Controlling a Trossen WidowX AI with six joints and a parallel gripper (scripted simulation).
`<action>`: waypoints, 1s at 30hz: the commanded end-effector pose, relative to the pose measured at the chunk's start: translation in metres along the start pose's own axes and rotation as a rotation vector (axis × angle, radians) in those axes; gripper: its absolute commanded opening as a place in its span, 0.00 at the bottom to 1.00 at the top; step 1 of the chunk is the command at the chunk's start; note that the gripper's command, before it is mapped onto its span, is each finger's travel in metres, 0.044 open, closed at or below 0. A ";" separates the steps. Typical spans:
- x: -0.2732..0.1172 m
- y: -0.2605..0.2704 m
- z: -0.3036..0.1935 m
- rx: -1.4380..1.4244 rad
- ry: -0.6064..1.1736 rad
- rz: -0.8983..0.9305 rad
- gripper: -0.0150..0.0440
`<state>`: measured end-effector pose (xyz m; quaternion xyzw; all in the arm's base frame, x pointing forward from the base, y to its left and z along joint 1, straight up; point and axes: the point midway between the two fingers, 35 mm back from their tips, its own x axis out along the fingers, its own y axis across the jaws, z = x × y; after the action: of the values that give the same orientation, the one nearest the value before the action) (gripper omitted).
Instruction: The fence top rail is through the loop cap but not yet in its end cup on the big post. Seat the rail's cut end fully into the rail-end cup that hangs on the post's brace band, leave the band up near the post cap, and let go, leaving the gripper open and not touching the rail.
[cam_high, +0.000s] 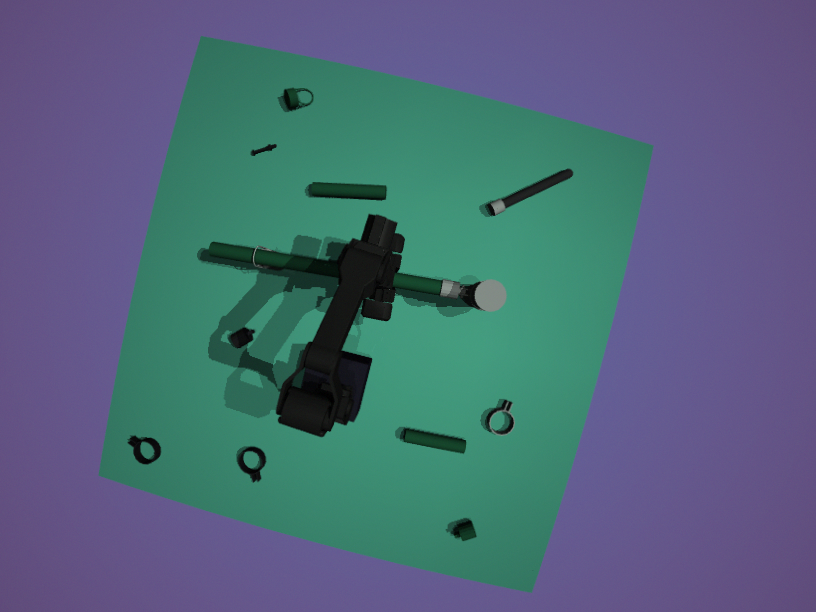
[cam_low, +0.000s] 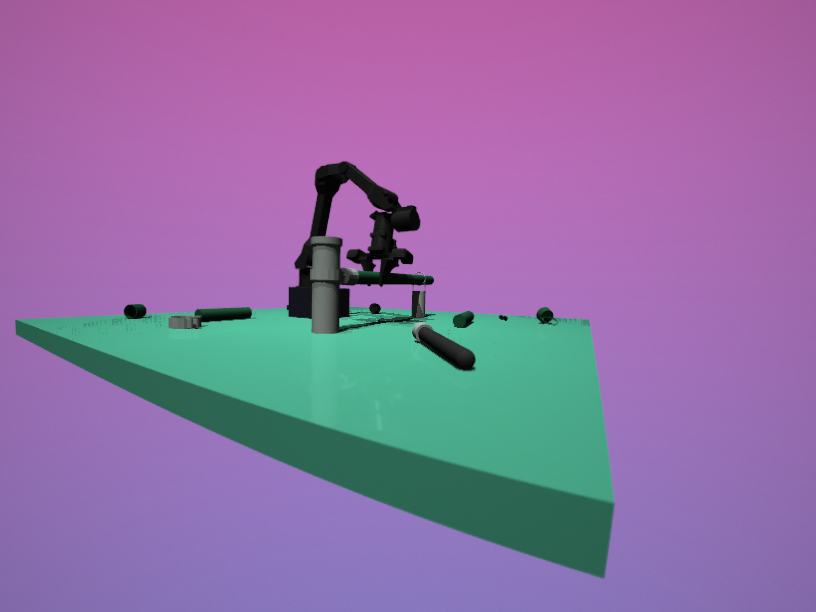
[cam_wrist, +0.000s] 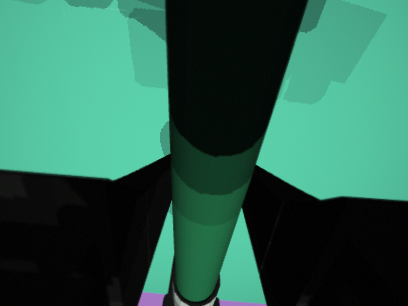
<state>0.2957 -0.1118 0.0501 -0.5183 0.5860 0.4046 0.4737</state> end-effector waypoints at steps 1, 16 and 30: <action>0.000 0.000 -0.006 -0.001 0.011 0.001 0.25; 0.001 0.000 -0.016 -0.001 0.012 0.001 0.25; 0.002 0.000 -0.025 -0.001 0.012 0.001 0.25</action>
<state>0.2927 -0.1302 0.0513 -0.5178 0.5859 0.4051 0.4738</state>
